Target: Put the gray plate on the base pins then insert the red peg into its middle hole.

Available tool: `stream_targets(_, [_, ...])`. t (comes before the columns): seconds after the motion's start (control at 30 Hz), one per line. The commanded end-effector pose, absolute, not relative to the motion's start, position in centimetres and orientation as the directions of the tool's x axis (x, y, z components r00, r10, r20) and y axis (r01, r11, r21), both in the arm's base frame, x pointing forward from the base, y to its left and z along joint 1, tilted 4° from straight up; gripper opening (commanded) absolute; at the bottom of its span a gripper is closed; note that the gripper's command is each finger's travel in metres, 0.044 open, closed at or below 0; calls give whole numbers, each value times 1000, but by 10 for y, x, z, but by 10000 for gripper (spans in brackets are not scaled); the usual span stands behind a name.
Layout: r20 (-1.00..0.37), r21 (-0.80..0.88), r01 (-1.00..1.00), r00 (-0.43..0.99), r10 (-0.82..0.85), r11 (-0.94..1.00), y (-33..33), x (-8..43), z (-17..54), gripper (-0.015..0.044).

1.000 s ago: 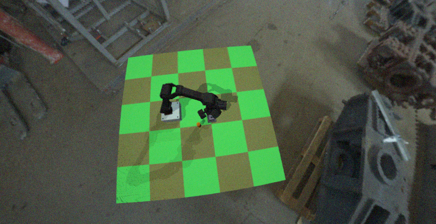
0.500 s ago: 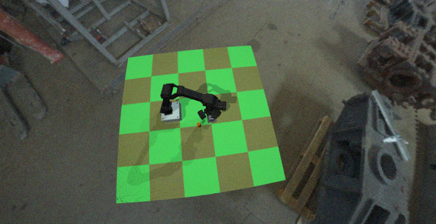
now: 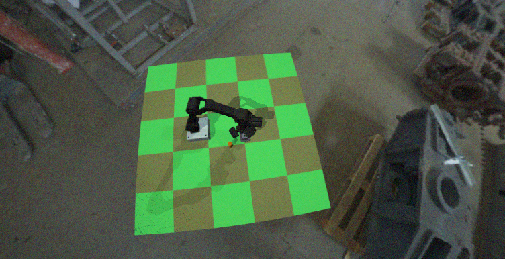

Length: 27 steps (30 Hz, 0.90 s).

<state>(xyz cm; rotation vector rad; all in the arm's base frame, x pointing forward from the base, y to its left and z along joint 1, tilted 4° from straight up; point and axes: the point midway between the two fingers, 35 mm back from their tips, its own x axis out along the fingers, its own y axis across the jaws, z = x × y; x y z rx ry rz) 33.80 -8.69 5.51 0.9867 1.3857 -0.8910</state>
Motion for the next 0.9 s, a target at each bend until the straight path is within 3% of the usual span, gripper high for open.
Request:
stream_targets(0.0, [-998,33,934,12,62,356,-87,339,54,0])
stream_targets(0.67, [-998,32,934,10,62,355,-87,337,53,0])
stream_targets(0.87, [-998,32,934,10,62,355,-87,337,53,150])
